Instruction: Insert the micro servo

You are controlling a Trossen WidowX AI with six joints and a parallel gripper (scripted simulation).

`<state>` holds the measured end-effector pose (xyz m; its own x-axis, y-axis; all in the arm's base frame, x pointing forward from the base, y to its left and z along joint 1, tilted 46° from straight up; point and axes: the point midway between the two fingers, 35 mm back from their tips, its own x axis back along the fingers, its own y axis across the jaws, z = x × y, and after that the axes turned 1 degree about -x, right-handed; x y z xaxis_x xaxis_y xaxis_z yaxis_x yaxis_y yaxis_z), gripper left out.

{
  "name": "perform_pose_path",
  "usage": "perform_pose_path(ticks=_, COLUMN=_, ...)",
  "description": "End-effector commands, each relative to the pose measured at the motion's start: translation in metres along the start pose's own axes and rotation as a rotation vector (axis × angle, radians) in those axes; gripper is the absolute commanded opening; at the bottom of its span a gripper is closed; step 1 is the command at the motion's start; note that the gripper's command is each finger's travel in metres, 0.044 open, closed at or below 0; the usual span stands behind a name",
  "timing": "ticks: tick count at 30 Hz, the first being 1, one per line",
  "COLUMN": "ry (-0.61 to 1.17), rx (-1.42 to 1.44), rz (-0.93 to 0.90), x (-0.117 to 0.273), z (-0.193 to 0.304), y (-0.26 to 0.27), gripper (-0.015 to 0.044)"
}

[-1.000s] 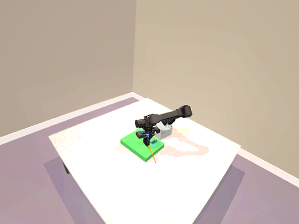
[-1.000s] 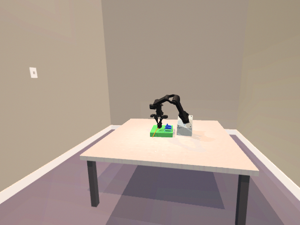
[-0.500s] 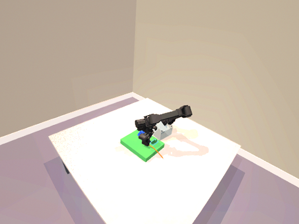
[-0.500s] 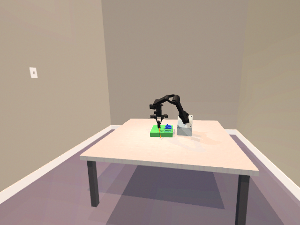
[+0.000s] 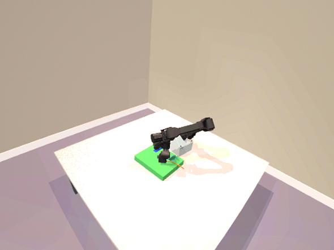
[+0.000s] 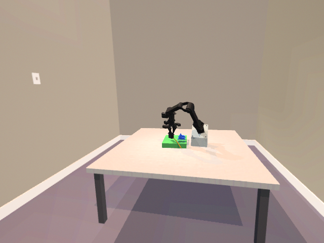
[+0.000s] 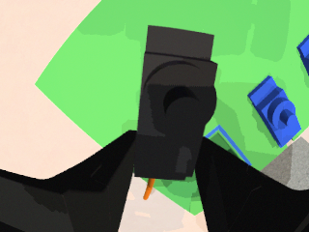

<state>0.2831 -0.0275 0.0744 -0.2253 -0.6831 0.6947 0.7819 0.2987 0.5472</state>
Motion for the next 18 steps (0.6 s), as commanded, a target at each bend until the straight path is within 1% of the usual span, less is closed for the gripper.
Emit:
perform_pose_path(ticks=1, ry=0.001, rx=0.115, rz=-0.003, x=0.0006, z=0.0003, y=0.0002, gripper=0.0)
perform_pose_path(ticks=18, ry=0.0, rx=0.688, rz=-0.003, x=0.0005, z=0.0004, y=0.0003, gripper=0.0)
